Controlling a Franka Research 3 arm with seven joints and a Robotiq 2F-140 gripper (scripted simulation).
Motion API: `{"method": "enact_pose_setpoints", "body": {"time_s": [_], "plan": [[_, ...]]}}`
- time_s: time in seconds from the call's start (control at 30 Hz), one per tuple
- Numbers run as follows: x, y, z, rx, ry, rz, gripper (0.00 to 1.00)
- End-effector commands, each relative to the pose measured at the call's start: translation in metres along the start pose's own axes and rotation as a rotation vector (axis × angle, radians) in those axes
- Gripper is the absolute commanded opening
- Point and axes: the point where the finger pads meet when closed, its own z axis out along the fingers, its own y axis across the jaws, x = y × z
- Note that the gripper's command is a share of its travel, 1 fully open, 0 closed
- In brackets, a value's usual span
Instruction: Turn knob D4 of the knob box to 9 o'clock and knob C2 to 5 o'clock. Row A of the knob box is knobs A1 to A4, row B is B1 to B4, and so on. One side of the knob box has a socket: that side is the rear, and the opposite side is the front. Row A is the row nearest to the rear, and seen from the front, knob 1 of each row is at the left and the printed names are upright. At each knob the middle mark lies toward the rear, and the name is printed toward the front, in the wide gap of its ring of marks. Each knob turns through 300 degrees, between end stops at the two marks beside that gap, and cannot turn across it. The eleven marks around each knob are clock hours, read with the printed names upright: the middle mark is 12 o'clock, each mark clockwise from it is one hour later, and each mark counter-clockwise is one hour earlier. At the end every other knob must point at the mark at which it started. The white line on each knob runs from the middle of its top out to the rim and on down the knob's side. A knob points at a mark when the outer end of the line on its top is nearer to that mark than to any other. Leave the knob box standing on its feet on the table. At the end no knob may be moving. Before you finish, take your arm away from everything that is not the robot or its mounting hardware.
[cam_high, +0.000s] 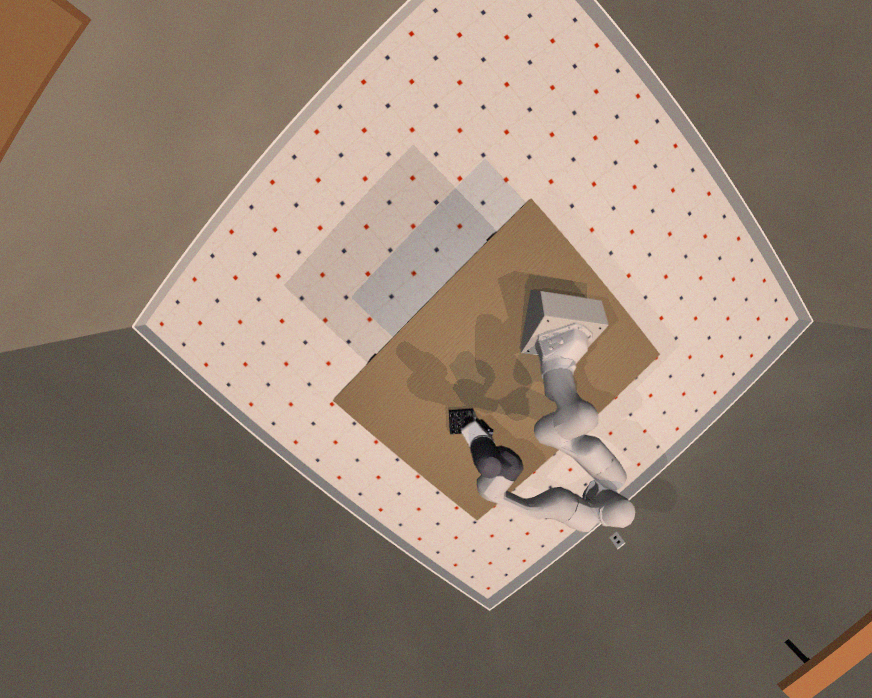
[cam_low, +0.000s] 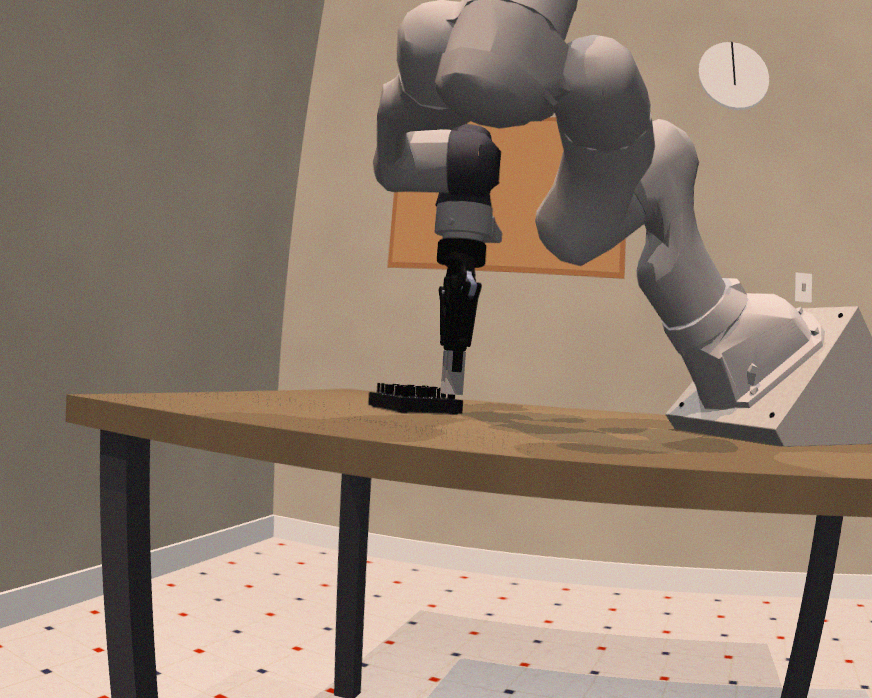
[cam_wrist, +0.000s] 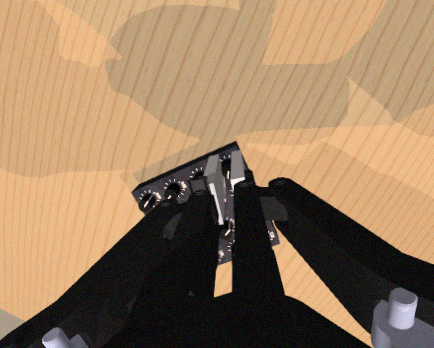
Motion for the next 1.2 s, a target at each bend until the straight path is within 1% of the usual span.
{"method": "enact_pose_setpoints", "body": {"time_s": [0.0, 0.4, 0.53, 0.67, 0.83, 0.9, 1.0, 1.17], "plan": [[0.0007, 0.0001, 0.0009, 0.000, -0.001, 0.000, 0.05], [0.0007, 0.0001, 0.0009, 0.000, -0.001, -0.002, 0.05], [0.0007, 0.0001, 0.0008, 0.000, -0.001, -0.024, 0.05], [0.0007, 0.0002, 0.0008, 0.000, -0.001, -0.086, 0.05], [0.0007, 0.0002, 0.0008, 0.000, -0.001, -0.209, 0.05], [0.0007, 0.0002, 0.0008, 0.000, -0.001, -0.209, 0.05], [0.0007, 0.0002, 0.0008, 0.000, -0.001, -0.289, 0.05], [0.0007, 0.0002, 0.0008, 0.000, -0.001, -0.367, 0.05]]}}
